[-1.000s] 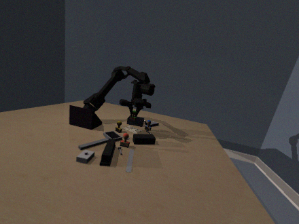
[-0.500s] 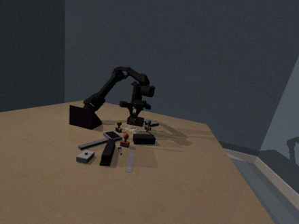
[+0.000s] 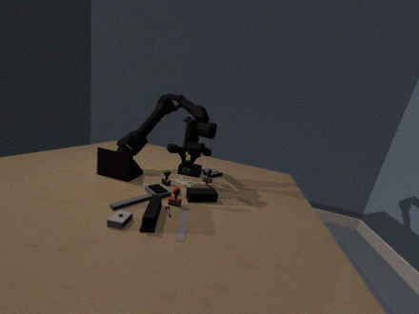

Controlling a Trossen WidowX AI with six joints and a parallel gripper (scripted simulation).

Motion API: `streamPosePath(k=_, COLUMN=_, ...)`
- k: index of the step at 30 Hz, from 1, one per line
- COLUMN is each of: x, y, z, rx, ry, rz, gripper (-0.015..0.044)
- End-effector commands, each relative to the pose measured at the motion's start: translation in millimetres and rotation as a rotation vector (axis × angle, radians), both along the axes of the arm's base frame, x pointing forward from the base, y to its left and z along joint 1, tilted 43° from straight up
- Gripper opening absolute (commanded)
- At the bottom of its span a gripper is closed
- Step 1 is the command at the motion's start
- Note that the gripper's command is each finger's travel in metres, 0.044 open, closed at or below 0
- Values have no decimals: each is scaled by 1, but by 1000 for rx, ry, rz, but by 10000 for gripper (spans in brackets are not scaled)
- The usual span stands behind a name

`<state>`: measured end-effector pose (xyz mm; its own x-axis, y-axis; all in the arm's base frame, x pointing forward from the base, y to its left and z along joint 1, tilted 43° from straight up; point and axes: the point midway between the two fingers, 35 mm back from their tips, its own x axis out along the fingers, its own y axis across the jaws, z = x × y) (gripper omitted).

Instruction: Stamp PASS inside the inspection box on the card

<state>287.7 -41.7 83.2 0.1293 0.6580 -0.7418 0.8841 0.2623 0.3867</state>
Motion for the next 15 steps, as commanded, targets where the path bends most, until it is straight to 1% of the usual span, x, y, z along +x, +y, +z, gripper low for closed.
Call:
streamPosePath(k=1, x=1, y=3, z=-2, rx=5, ry=1, rz=-7, gripper=0)
streamPosePath(k=15, x=2, y=9, z=-9, rx=5, ry=1, rz=-8, gripper=0)
